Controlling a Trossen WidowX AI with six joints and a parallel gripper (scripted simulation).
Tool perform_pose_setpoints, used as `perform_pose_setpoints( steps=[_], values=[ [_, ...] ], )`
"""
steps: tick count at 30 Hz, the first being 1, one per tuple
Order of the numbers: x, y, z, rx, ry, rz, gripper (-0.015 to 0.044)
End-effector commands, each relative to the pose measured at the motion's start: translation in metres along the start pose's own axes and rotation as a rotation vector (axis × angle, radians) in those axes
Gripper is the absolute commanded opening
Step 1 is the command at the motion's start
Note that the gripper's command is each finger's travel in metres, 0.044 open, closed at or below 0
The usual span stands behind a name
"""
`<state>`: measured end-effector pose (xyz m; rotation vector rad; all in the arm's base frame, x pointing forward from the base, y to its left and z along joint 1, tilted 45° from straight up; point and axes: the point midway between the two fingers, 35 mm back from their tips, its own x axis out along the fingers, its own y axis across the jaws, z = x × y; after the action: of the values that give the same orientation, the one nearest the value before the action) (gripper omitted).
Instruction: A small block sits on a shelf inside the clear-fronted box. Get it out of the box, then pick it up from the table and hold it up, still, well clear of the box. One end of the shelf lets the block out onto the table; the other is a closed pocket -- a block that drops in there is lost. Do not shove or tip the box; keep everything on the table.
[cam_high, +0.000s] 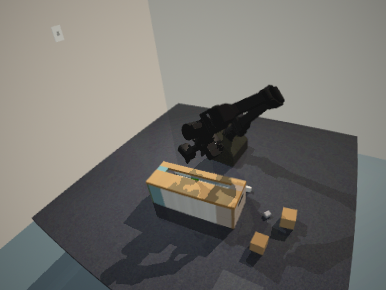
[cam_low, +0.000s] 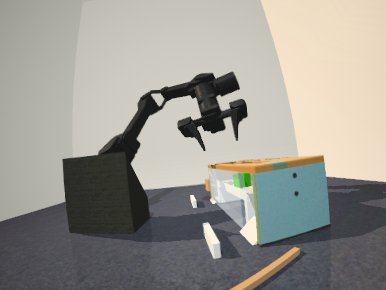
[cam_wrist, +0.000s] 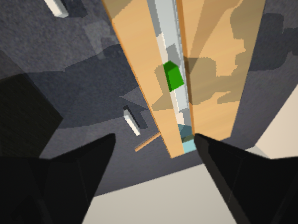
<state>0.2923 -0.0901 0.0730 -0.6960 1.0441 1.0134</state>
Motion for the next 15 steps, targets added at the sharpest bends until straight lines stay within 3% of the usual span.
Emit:
perform_pose_setpoints(
  steps=[1, 15],
  values=[
    [0.0011, 0.0170, 0.0399, -0.381, -0.078, 0.048, 0.0400],
    [0.0048, 0.0172, 0.0417, -0.381, -0.078, 0.048, 0.0400]
  ],
)
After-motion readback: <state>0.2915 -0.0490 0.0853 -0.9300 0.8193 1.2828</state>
